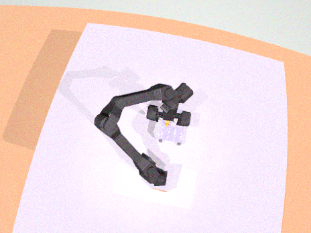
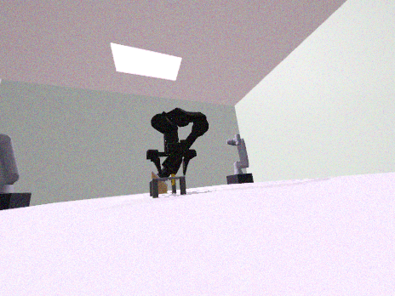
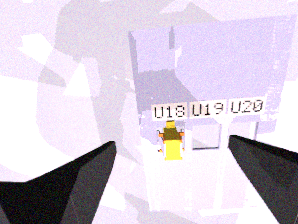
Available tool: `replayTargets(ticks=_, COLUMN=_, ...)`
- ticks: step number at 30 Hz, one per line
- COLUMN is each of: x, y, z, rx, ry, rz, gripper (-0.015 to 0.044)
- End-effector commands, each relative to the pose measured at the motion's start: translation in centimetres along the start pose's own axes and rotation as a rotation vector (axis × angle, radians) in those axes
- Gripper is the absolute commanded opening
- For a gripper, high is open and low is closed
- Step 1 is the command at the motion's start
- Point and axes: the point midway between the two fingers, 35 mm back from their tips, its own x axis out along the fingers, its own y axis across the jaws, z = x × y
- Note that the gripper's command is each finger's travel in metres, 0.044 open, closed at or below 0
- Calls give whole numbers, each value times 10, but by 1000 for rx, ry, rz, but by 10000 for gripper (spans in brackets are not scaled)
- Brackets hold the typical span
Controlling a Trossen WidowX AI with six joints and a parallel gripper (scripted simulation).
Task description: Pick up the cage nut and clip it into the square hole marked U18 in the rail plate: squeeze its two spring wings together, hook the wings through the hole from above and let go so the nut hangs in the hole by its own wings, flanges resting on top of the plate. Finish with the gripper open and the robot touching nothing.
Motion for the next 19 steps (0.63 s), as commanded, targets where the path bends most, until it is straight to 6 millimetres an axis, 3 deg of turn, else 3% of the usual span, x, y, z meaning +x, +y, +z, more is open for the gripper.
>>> replayTargets(ticks=1, x=-24, y=-1, z=1, rx=-4, ry=-15, rz=-5, gripper=440)
replayTargets(ticks=4, x=-49, y=-1, z=-2, rx=-6, ry=-27, rz=-4, gripper=440)
replayTargets(ticks=19, x=-49, y=-1, z=-2, rx=-6, ry=-27, rz=-4, gripper=440)
